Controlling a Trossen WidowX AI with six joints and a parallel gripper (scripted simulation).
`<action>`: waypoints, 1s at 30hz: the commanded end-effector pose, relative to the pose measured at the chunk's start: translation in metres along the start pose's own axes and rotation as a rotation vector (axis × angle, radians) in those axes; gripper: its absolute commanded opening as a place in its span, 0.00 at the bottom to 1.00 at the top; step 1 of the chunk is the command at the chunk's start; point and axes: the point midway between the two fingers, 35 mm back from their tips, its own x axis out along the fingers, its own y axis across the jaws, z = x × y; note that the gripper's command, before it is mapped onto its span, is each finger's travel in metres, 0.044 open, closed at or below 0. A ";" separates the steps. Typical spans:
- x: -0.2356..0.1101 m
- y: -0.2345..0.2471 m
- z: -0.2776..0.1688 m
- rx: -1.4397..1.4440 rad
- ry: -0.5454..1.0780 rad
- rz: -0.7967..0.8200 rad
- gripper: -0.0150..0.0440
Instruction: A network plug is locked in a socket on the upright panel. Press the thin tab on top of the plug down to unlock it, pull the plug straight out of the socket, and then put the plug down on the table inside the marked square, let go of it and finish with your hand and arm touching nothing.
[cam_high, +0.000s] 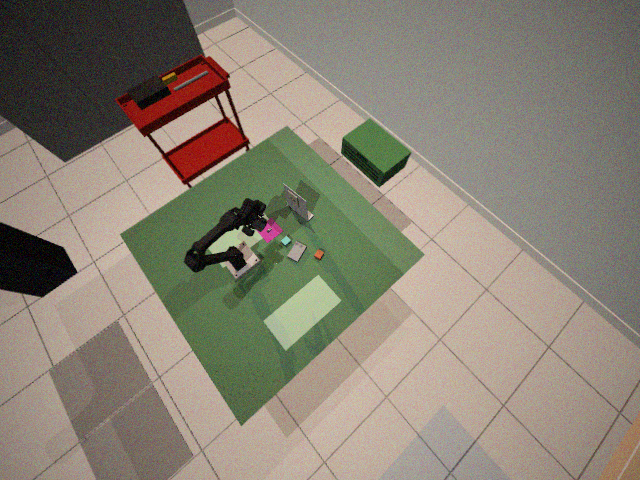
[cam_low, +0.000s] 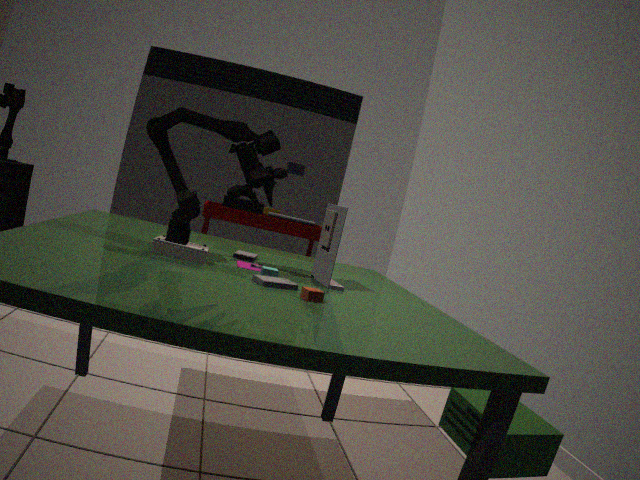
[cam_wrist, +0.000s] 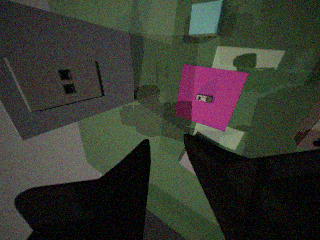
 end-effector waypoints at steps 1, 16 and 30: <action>-0.014 0.009 -0.001 -0.007 0.005 0.005 0.52; -0.036 0.020 -0.001 -0.009 0.005 0.007 0.70; -0.036 0.020 -0.001 -0.009 0.005 0.007 1.00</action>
